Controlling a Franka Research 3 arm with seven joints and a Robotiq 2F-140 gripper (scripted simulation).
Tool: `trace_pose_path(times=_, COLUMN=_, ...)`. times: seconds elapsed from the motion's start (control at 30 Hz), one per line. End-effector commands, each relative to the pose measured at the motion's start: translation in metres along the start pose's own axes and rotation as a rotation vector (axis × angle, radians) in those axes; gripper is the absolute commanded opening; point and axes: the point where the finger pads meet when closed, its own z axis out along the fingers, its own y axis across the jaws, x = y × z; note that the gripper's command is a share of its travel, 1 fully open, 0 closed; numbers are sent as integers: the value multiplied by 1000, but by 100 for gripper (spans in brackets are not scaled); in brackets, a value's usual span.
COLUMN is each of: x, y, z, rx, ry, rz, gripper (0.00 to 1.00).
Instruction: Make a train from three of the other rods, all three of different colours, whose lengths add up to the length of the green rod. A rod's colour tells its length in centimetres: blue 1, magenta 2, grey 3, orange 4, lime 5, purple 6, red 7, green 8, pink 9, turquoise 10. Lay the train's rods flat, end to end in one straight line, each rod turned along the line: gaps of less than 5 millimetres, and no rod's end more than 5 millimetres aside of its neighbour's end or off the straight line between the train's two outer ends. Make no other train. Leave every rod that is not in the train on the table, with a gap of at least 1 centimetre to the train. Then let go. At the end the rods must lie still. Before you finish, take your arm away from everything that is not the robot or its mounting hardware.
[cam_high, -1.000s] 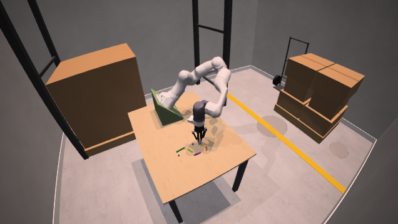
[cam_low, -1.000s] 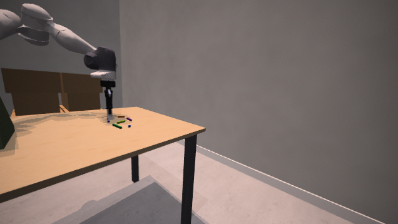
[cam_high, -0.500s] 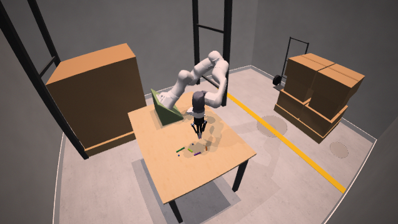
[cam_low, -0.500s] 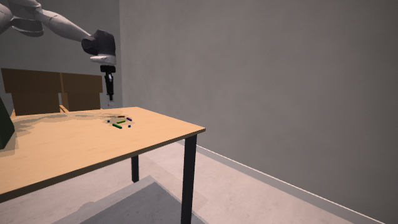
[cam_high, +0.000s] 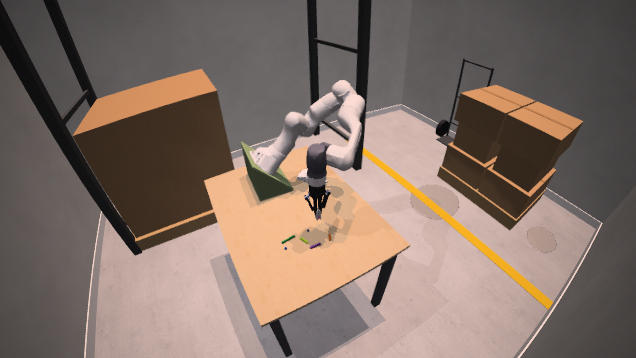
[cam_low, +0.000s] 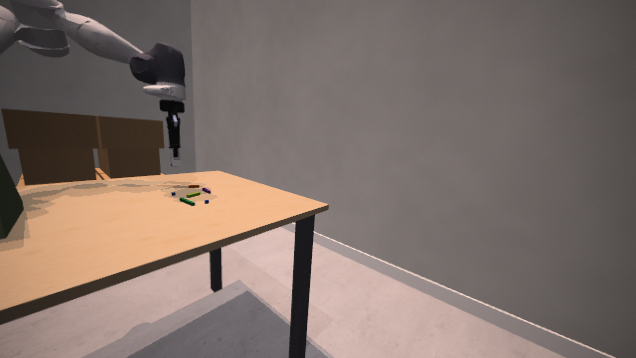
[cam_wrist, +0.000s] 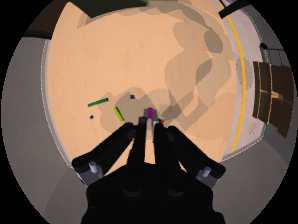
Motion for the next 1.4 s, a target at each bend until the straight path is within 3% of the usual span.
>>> trace_pose_path(times=0.0, x=1, y=-6, z=0, rx=-4, ry=6, rz=-25, gripper=3)
trace_pose_path(times=0.17, x=-5, y=-47, z=0, rx=-5, ry=6, rz=-183, gripper=3)
trace_pose_path(times=0.77, x=-5, y=-48, z=3, rx=-5, ry=6, rz=-185, gripper=3)
trace_pose_path(times=1.13, x=-5, y=-48, z=33, rx=-5, ry=6, rz=-185, gripper=3)
trace_pose_path(times=1.37, x=-5, y=-48, z=64, rx=-5, ry=6, rz=-185, gripper=3)
